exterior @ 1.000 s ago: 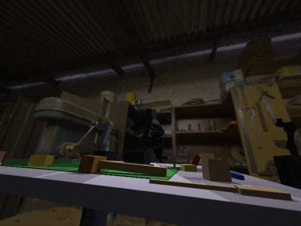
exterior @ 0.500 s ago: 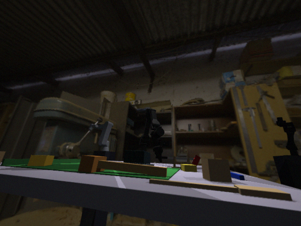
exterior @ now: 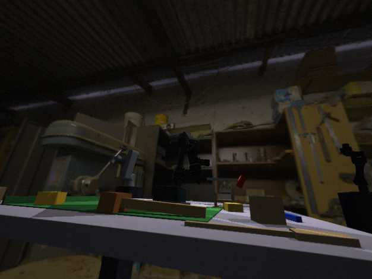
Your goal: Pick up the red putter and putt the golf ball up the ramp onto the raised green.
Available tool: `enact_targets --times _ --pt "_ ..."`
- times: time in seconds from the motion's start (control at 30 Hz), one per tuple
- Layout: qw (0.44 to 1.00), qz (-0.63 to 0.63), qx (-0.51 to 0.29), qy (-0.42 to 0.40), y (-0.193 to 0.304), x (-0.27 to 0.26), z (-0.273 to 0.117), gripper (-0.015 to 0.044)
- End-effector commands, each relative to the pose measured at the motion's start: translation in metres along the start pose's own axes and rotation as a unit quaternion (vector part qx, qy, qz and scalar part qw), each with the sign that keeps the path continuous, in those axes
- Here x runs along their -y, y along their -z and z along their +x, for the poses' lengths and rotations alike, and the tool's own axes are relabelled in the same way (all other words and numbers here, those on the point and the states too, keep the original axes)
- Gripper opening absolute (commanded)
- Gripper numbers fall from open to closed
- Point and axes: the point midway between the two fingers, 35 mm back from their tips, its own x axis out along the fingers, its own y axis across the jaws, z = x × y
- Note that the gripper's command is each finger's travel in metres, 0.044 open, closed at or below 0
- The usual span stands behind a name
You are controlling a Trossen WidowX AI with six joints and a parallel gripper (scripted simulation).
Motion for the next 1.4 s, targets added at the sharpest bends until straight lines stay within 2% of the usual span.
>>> enact_targets --times 0.0,0.1,0.7,1.37 --pt "1.0 -0.003 0.007 0.001 -0.005 -0.001 -0.013 0.0" --pt "1.0 0.007 0.0 0.003 0.002 0.002 -0.007 0.0" --pt "0.977 0.205 -0.031 0.051 0.096 0.034 -0.04 0.0" --pt "0.899 0.426 -0.057 0.084 0.206 0.032 -0.075 0.0"
